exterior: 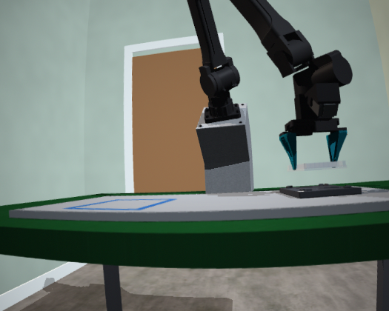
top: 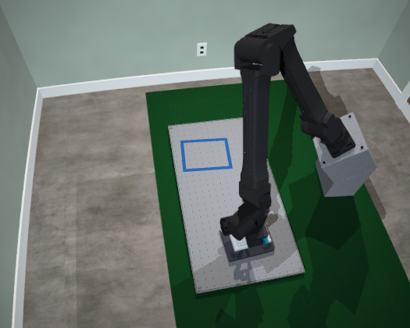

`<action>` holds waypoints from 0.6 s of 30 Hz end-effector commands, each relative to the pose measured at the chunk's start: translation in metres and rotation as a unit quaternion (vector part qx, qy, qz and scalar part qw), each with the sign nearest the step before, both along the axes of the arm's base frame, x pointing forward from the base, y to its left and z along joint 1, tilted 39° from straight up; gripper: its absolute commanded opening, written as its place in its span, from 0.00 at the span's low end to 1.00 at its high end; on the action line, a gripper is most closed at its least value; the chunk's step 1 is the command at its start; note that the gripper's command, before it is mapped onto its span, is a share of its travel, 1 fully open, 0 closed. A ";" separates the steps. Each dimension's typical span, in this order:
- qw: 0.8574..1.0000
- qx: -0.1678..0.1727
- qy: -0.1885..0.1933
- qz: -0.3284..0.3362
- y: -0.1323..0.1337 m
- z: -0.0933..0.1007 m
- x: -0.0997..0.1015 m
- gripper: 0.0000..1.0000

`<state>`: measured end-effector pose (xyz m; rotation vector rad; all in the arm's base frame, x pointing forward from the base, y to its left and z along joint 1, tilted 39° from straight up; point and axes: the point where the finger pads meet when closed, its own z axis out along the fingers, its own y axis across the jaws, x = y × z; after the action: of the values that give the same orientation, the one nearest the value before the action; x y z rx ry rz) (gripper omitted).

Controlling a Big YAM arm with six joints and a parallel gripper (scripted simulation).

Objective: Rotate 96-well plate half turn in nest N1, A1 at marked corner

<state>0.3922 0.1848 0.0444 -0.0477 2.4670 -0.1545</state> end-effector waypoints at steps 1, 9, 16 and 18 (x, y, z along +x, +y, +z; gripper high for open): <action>1.000 0.006 -0.012 0.001 0.004 0.005 0.015 0.00; 1.000 0.005 -0.012 0.001 0.002 -0.006 0.023 0.00; 1.000 0.004 -0.011 0.001 0.000 -0.015 0.028 0.00; 1.000 0.004 -0.011 0.001 0.000 -0.015 0.028 0.00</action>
<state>0.4078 0.1822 0.0244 -0.0484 2.4690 -0.1578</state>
